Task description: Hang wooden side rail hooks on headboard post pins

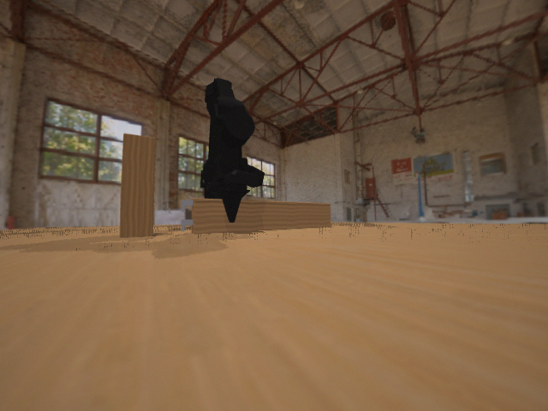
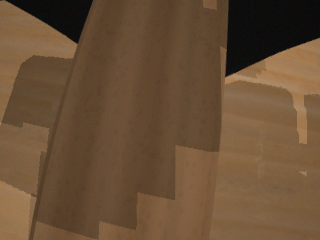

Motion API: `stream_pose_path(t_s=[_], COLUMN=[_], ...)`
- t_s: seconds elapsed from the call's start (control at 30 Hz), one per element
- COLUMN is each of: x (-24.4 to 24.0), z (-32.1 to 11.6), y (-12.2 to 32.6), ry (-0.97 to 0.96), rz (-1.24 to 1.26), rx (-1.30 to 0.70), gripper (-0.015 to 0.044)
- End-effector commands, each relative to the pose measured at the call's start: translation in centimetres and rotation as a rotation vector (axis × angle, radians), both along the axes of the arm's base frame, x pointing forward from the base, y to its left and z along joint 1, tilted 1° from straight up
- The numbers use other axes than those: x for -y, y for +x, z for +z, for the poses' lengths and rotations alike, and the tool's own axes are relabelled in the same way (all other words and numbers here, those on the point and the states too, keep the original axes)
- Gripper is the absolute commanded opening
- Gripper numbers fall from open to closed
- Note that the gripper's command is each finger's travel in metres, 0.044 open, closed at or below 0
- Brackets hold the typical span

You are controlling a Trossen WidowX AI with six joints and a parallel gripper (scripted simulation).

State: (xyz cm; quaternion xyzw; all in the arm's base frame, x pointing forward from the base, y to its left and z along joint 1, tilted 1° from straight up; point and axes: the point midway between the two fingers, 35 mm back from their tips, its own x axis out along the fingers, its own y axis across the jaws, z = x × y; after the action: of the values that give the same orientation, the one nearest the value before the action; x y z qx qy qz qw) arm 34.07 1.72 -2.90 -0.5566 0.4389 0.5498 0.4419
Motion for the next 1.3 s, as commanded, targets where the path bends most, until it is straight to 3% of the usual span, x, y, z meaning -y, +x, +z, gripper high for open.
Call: stream_pose_path(t_s=[0.0, 1.27], x=[-0.05, -0.05], z=[0.35, 0.98], y=[0.11, 0.11], ry=[0.003, 0.003], rz=[0.007, 0.007], rx=[0.004, 0.004], gripper=[0.0, 0.0])
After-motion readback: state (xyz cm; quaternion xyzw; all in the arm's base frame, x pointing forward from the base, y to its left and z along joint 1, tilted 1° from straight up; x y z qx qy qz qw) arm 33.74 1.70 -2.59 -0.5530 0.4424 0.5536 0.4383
